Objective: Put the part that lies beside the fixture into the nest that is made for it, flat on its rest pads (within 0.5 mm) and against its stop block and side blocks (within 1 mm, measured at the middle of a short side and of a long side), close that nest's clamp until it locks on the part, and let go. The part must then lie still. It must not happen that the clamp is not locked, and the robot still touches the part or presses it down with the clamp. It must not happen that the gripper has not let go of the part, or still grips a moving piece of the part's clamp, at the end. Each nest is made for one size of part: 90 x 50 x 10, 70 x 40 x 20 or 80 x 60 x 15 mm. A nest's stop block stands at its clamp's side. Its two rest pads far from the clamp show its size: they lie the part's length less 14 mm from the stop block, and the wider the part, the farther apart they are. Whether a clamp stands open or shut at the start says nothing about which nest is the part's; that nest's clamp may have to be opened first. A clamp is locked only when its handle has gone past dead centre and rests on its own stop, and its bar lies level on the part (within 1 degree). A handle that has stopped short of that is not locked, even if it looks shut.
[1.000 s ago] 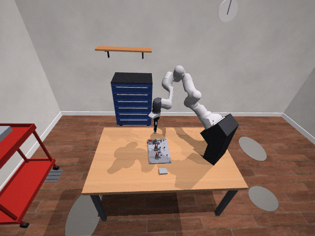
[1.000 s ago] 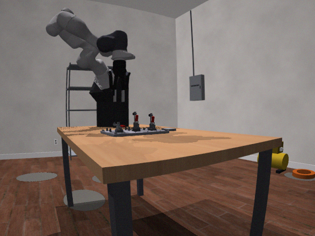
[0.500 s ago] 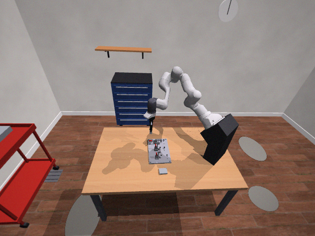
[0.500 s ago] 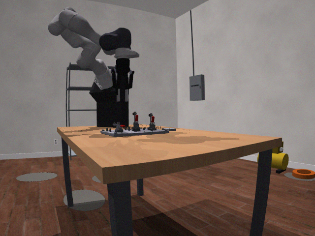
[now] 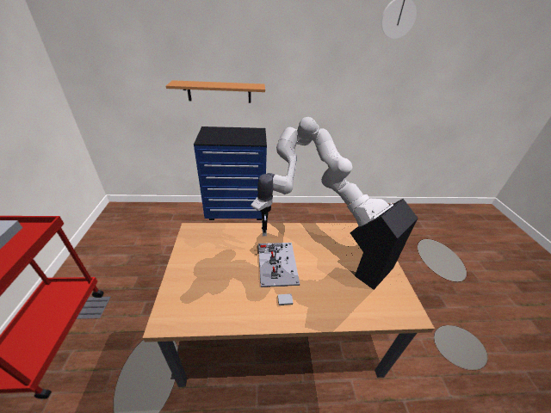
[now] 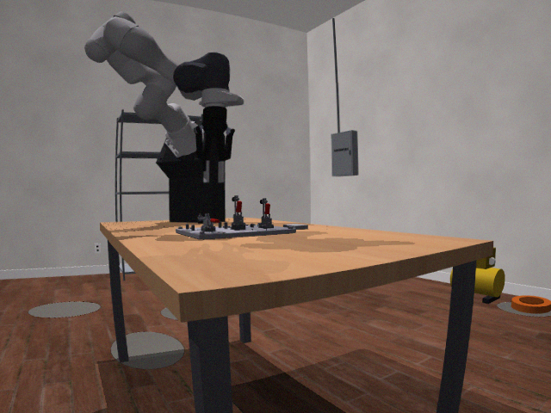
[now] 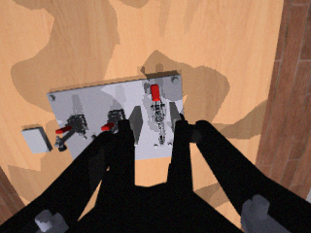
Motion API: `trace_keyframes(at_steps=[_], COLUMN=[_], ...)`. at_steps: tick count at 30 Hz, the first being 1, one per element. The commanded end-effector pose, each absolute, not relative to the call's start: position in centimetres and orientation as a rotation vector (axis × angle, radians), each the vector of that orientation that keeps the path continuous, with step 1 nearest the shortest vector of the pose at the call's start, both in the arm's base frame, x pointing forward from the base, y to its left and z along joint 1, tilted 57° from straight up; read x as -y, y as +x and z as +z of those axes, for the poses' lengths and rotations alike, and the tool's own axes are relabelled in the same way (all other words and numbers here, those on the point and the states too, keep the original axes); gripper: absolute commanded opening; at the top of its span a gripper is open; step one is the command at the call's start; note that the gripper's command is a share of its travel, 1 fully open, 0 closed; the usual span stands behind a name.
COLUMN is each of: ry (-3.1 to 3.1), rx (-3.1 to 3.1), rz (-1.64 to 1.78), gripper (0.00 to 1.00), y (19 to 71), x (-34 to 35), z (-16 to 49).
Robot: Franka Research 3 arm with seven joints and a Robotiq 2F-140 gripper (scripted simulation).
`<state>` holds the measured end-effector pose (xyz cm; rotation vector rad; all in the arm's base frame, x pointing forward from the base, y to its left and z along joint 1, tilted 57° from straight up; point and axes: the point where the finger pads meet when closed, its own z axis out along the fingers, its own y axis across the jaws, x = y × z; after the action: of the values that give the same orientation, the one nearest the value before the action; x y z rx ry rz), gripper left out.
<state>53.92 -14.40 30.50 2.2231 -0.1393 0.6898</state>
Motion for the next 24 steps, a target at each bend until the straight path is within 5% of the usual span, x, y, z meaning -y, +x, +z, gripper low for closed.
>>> trace_keyframes(at_steps=[1,24], ry=[2.225,2.225], rx=[0.128,0.128], rz=[0.697,0.697], gripper=[0.28,0.28], y=[54.6,58.1], x=[14.8,20.6], z=[30.1,25.7])
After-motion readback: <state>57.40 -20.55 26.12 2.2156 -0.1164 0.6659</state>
